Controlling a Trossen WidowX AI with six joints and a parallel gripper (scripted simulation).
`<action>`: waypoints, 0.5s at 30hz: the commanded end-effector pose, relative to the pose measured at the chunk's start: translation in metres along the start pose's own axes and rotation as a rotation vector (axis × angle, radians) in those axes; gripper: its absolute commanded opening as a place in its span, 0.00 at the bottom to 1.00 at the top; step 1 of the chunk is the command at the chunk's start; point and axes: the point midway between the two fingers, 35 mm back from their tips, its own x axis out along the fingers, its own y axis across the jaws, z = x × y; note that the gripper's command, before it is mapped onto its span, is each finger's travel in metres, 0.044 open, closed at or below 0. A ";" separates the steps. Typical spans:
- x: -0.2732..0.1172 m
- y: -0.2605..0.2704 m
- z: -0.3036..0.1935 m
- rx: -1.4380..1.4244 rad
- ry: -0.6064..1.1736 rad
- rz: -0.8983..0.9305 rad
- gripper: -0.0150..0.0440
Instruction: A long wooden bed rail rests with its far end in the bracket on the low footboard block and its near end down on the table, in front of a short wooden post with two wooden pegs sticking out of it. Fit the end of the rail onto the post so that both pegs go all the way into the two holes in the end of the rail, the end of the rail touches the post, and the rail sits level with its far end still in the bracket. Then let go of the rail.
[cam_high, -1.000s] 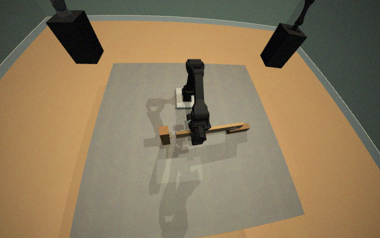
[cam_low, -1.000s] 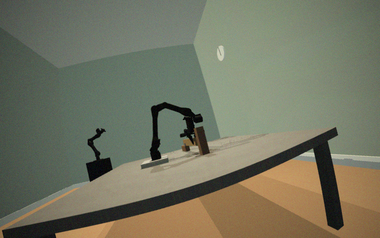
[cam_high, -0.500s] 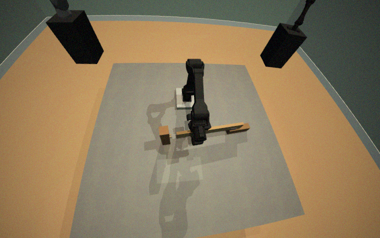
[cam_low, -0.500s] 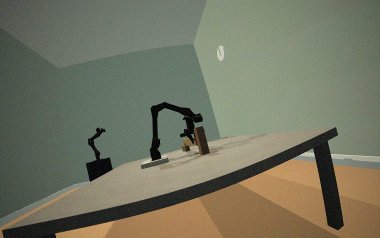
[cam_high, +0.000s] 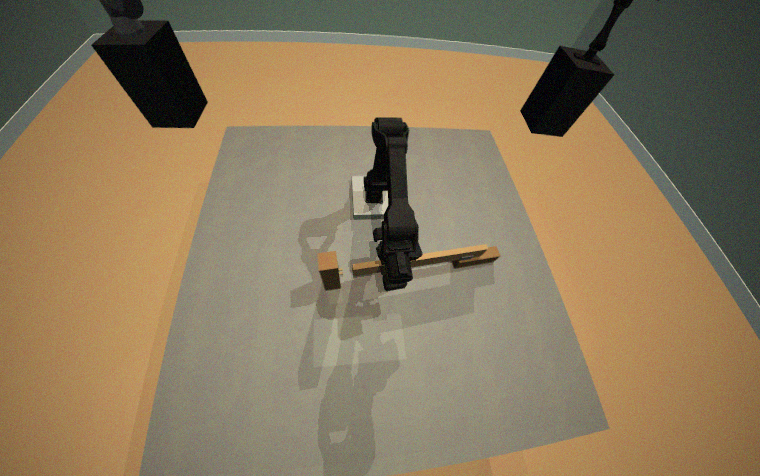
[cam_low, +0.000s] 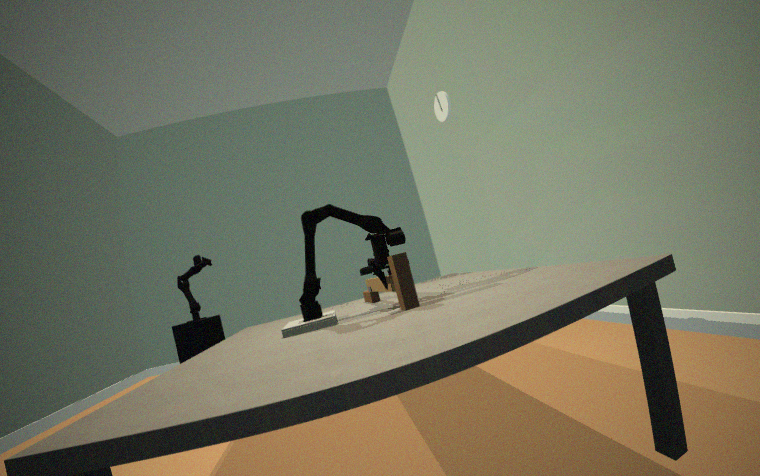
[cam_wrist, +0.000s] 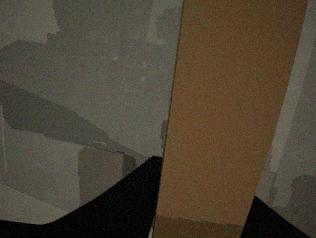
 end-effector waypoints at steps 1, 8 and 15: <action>-0.003 0.000 0.001 0.002 -0.003 -0.010 0.25; -0.004 0.001 0.001 0.002 -0.003 -0.010 0.25; -0.003 0.001 0.001 0.002 -0.003 -0.010 0.25</action>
